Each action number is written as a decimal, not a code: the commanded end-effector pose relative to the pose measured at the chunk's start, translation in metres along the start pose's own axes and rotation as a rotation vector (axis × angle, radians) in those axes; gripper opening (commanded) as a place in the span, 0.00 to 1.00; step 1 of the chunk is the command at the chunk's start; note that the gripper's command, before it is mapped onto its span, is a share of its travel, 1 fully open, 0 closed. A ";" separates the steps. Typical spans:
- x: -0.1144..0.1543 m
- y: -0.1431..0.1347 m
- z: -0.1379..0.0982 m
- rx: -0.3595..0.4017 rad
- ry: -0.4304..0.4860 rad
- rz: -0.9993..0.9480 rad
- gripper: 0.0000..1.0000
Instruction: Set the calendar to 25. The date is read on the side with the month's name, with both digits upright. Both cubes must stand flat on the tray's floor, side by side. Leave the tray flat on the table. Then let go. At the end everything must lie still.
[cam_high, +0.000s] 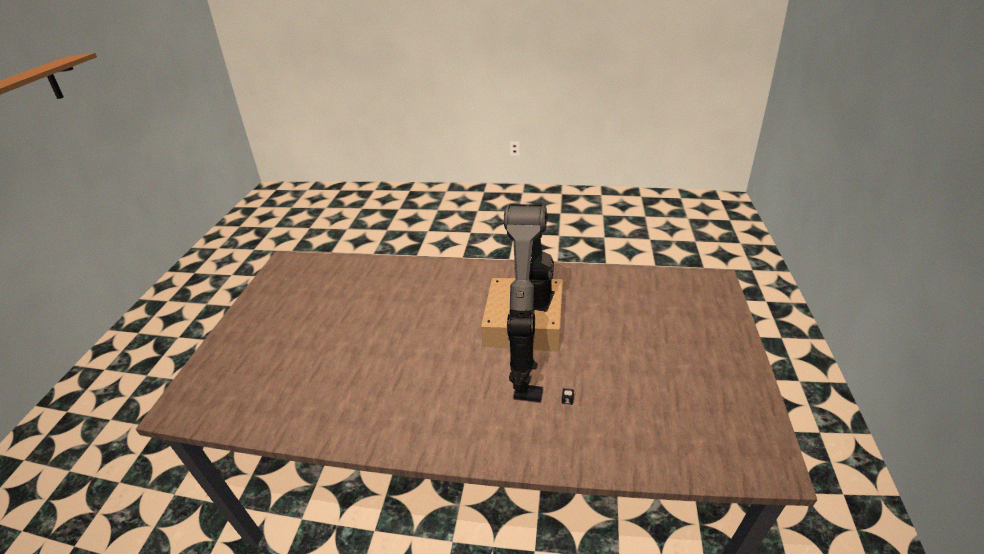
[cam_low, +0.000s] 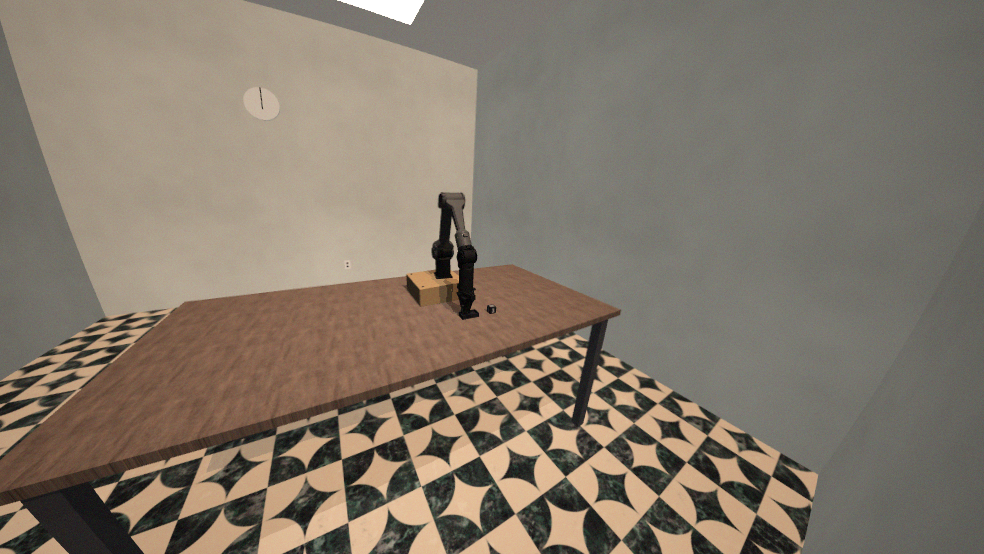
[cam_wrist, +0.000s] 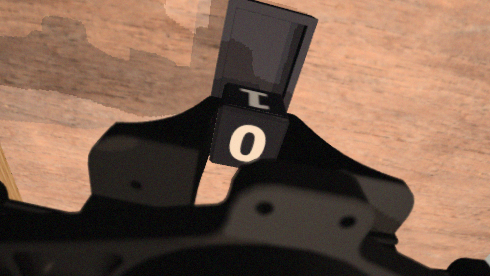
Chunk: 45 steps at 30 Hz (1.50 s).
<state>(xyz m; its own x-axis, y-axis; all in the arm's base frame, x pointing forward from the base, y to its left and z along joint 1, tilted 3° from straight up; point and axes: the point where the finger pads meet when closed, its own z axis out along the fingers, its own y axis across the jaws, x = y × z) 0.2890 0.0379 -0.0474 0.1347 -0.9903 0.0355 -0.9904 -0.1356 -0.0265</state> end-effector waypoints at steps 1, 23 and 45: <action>0.000 0.000 0.000 0.001 0.000 0.001 0.34; 0.001 0.000 0.000 0.001 0.000 0.001 0.34; 0.001 0.001 0.007 -0.002 0.001 0.001 0.34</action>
<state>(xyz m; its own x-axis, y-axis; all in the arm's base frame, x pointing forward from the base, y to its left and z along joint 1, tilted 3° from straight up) 0.2890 0.0374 -0.0529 0.1342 -0.9903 0.0356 -0.9905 -0.1351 -0.0266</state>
